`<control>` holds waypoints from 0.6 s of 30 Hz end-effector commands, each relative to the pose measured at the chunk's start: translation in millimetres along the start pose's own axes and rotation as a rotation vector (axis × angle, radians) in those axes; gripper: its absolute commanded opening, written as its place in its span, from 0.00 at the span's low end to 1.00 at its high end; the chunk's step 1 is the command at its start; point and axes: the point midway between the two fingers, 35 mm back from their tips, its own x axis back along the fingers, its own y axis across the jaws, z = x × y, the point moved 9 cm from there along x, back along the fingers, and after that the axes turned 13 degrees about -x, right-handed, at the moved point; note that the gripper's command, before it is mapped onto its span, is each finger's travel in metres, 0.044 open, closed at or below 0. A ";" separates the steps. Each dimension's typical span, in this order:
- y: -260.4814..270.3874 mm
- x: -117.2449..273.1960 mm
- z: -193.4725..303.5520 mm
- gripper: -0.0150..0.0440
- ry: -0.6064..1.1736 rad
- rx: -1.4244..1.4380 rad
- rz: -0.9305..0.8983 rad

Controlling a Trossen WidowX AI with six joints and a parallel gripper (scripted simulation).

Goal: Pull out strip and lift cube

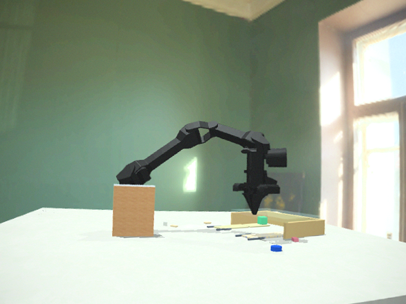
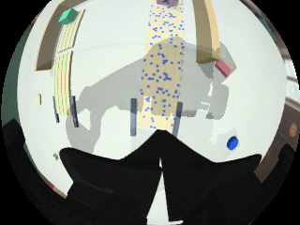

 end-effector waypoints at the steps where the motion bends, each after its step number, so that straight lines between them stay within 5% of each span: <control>1: -0.4 -6.6 -2.6 0.25 0.008 0.006 0.000; 18: 0.6 -35.0 -2.6 0.25 0.007 0.006 -0.001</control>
